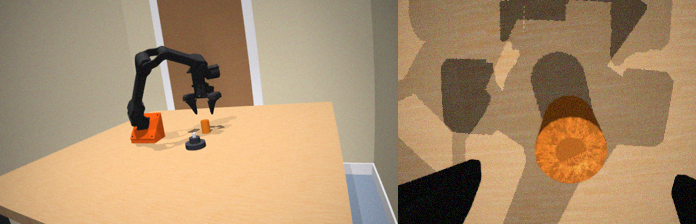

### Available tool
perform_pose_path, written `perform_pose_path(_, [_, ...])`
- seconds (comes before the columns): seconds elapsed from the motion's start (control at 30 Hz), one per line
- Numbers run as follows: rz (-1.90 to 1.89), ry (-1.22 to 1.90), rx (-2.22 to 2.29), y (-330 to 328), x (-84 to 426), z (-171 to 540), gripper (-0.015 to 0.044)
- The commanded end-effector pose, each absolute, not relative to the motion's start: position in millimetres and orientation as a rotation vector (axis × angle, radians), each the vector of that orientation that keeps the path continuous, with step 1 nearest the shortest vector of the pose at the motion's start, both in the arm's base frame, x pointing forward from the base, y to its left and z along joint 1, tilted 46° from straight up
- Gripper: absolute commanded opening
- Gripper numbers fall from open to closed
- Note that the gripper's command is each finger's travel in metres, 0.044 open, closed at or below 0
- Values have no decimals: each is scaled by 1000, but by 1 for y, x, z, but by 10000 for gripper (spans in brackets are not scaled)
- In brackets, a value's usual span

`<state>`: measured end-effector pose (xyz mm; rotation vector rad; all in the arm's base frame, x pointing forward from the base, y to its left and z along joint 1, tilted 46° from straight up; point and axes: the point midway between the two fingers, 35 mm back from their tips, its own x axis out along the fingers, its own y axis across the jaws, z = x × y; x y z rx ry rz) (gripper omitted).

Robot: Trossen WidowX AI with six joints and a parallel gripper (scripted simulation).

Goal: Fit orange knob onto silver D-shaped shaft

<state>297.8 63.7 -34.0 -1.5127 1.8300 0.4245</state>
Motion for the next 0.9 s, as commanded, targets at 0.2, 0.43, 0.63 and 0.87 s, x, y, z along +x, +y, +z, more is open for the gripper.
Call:
perform_pose_path(0.2, [423,1843,-1501,53,295,-44,440])
perform_pose_path(0.43, [425,1843,-1500,45,295,-52,440])
perform_pose_path(0.63, [425,1842,-1500,38,295,-59,440])
perform_pose_path(0.87, [424,1842,-1501,30,294,-67,440])
